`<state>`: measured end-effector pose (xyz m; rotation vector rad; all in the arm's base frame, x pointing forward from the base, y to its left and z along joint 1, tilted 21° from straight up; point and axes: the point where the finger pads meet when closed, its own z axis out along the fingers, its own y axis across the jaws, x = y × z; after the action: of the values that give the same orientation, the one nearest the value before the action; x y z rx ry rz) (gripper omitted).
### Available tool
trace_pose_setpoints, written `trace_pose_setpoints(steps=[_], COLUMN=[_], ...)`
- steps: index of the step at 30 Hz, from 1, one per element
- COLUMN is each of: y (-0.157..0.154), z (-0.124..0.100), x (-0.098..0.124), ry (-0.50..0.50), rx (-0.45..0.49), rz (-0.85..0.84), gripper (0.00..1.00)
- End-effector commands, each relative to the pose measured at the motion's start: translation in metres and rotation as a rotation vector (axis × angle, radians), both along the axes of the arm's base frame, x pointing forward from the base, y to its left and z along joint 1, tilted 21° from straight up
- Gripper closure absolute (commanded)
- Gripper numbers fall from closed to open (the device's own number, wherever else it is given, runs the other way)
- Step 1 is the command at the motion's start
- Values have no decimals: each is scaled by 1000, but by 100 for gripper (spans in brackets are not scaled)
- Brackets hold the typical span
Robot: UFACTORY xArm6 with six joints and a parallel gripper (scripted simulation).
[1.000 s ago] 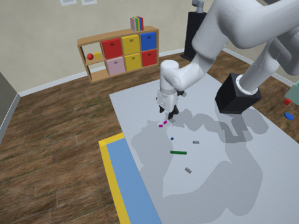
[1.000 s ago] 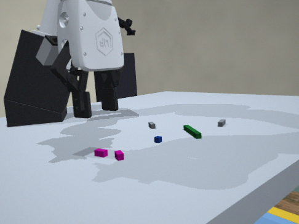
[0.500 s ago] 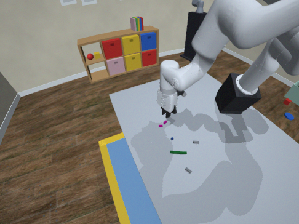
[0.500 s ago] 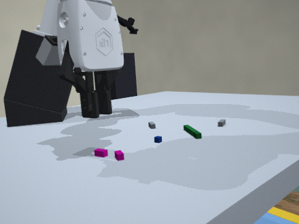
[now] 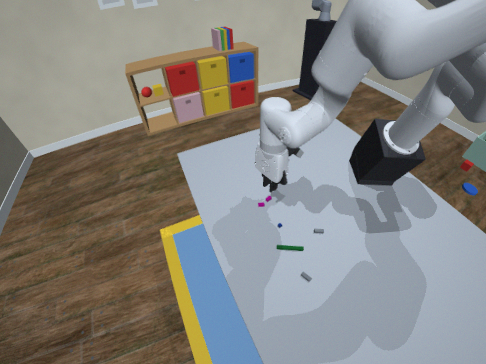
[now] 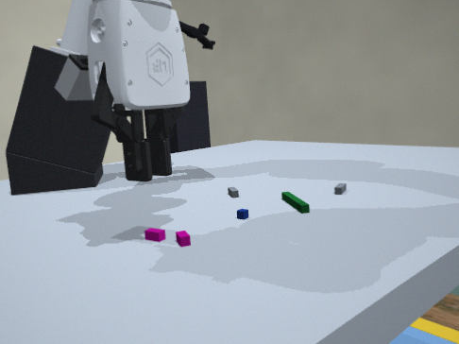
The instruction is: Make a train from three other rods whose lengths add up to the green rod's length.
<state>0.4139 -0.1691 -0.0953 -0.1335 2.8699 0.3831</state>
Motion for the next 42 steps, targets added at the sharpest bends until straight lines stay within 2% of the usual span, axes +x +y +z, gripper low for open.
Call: trace_pose_setpoints(steps=[1, 17, 42], y=[-1, 1, 10], z=[1, -5, -36], x=[1, 3, 10], ry=[-3, -2, -2], rx=[-2, -2, -2], rz=[-1, -1, -1], gripper=[76, 76, 76])
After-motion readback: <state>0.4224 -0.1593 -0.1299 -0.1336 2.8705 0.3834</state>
